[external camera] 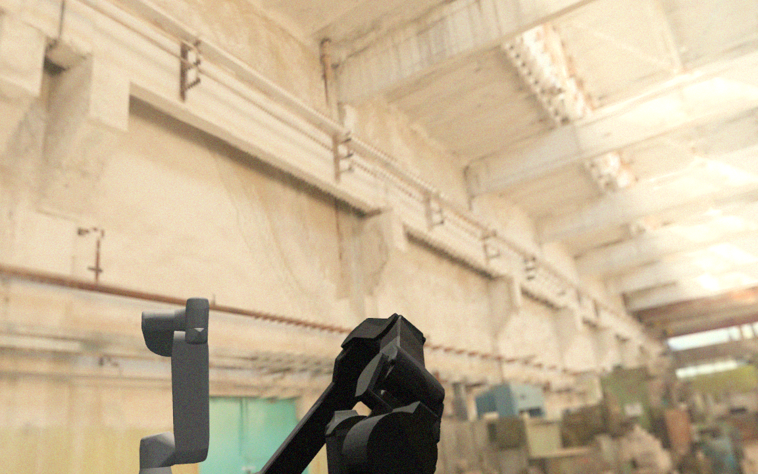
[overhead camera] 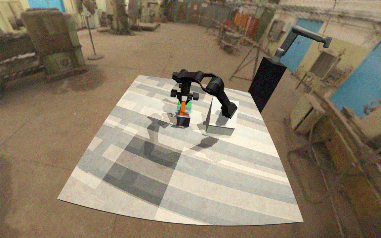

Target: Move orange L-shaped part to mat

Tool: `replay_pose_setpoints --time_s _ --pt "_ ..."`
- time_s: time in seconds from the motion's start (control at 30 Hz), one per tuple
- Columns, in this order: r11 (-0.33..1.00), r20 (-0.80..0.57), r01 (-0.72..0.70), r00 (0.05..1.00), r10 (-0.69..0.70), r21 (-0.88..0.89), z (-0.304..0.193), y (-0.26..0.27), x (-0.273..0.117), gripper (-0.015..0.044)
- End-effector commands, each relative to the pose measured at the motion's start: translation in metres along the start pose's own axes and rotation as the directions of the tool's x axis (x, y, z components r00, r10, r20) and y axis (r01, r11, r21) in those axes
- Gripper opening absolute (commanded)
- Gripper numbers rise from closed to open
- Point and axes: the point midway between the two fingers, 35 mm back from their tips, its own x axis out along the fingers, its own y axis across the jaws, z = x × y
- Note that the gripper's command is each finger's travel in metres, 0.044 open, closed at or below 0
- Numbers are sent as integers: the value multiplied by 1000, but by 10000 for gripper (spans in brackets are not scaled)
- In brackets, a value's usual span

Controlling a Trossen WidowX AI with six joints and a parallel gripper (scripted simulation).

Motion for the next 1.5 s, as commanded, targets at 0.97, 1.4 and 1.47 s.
replay_pose_setpoints --time_s 0.97,1.4,1.47 --pt "1000 4 -1 1000 1 -8 19 0 -29 0" --pt "1000 7 -2 1000 2 -9 75 -5 -29 0" --pt "1000 8 -2 1000 2 -9 83 -6 -29 0"
